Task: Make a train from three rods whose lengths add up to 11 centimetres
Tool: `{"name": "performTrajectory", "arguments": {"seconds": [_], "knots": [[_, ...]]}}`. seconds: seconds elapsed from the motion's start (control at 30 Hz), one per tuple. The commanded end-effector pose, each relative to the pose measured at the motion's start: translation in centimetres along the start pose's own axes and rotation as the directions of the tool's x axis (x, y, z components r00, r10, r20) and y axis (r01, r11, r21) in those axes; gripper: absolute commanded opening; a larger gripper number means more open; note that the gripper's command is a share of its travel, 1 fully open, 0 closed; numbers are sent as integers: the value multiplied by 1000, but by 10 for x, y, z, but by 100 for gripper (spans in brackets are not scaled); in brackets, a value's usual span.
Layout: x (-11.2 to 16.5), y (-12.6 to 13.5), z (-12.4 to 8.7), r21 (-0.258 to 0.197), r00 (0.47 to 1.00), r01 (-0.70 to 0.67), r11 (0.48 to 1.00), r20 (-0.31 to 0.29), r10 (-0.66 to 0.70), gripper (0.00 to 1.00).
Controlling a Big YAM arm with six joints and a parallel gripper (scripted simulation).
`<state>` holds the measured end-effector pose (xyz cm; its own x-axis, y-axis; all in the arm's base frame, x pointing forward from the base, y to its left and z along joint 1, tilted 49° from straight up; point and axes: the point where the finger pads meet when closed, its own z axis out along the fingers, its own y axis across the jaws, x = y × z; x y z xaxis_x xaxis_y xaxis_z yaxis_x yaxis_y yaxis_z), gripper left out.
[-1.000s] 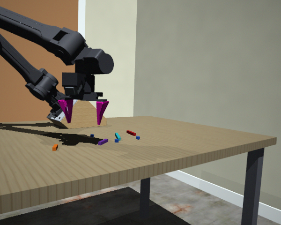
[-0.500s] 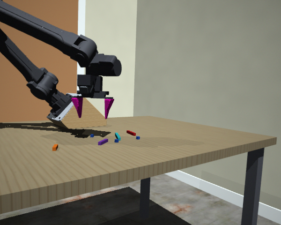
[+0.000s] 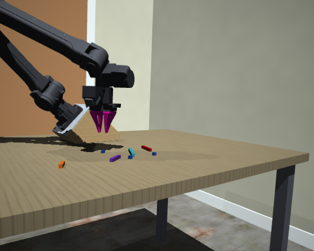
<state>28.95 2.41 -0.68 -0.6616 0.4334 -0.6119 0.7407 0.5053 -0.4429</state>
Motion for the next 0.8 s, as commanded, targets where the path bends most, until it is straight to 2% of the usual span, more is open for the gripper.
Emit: {"name": "performTrajectory", "arguments": {"seconds": [0.0, 0.03, 0.07, 0.2, 0.77], "knots": [[-17, 15, -10, -33, 997, -78, 996, 1, 78, 23], [-4, 4, -5, -18, 999, -41, 999, 7, 41, 23], [-2, 3, -6, -19, 999, -34, 999, 8, 34, 23], [-10, 13, -11, -34, 998, -54, 998, 8, 55, 23], [-9, 12, -10, -32, 999, -51, 998, 8, 51, 23]]}}
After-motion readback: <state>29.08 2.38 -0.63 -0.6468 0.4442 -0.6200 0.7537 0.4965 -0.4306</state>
